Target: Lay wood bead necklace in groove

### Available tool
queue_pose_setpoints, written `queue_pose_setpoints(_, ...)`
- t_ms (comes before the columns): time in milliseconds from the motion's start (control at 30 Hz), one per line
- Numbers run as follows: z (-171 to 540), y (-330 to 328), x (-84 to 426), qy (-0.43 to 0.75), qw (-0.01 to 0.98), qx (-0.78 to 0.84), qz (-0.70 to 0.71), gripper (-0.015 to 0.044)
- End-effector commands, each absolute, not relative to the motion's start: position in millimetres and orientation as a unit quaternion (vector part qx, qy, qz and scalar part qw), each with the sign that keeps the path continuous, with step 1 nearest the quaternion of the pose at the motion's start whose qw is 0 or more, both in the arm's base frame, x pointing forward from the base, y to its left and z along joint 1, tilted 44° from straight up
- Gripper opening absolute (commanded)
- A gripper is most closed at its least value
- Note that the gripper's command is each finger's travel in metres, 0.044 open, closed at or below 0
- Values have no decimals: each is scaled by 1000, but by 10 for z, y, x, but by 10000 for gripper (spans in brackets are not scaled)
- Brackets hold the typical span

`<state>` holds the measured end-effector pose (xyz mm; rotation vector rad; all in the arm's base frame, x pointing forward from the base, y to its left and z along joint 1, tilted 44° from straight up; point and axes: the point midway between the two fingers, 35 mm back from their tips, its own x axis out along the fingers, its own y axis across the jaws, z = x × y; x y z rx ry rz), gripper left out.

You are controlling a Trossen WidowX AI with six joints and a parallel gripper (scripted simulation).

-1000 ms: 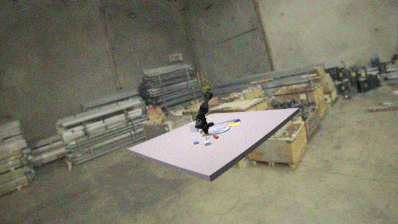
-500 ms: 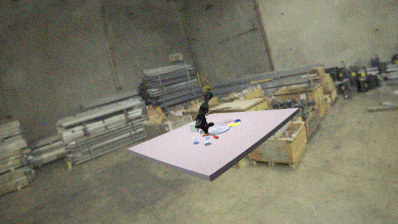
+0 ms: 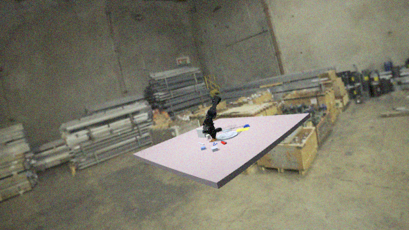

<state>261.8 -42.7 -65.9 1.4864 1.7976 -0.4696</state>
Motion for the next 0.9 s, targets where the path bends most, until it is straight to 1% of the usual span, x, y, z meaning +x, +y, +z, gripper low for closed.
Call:
queue_pose_setpoints(0, -611, -461, 2617, 705, 371, 576, -182, 0)
queue_pose_setpoints(233, -541, -483, 2625, 708, 369, 574, -182, 0)
queue_pose_setpoints(867, -168, -66, 2864, 708, 369, 574, -182, 0)
